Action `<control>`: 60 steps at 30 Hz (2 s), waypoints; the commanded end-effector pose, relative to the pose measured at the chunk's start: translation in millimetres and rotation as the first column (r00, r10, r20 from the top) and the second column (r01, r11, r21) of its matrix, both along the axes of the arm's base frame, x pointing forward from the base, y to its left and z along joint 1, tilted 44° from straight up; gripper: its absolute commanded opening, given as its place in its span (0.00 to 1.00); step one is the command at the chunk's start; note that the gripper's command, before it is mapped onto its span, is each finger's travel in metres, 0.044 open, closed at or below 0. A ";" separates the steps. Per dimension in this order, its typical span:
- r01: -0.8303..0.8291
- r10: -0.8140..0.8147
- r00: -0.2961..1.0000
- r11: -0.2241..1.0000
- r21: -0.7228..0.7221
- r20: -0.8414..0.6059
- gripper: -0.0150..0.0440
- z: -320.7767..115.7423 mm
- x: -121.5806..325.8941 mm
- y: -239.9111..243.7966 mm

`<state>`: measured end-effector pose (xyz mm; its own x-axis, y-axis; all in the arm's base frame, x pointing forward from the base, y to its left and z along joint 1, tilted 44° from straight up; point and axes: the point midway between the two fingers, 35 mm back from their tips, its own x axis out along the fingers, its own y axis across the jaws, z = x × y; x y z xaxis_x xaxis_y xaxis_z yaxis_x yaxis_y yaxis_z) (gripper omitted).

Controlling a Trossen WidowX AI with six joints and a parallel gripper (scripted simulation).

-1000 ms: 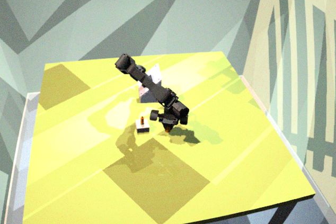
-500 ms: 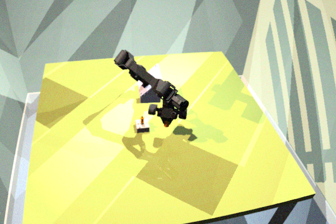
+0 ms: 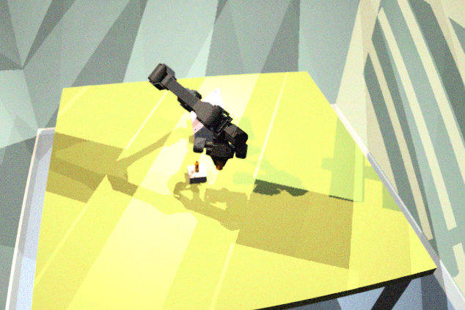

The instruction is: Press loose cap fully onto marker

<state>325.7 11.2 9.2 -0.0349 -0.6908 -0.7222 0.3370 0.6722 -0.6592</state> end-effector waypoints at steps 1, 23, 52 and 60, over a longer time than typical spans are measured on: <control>-0.004 0.004 1.000 1.000 -0.005 0.000 0.25 11.6 -4.7 -5.2; 0.001 -0.001 1.000 1.000 -0.006 -0.002 0.25 62.7 -39.5 -32.1; 0.002 -0.002 1.000 1.000 -0.005 -0.002 0.25 48.2 -46.0 -56.7; 0.002 -0.002 1.000 1.000 -0.006 -0.002 0.25 39.0 -46.7 -65.8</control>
<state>279.9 -51.0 52.0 -0.0364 -0.6931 -0.7199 0.3419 0.6683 -0.6607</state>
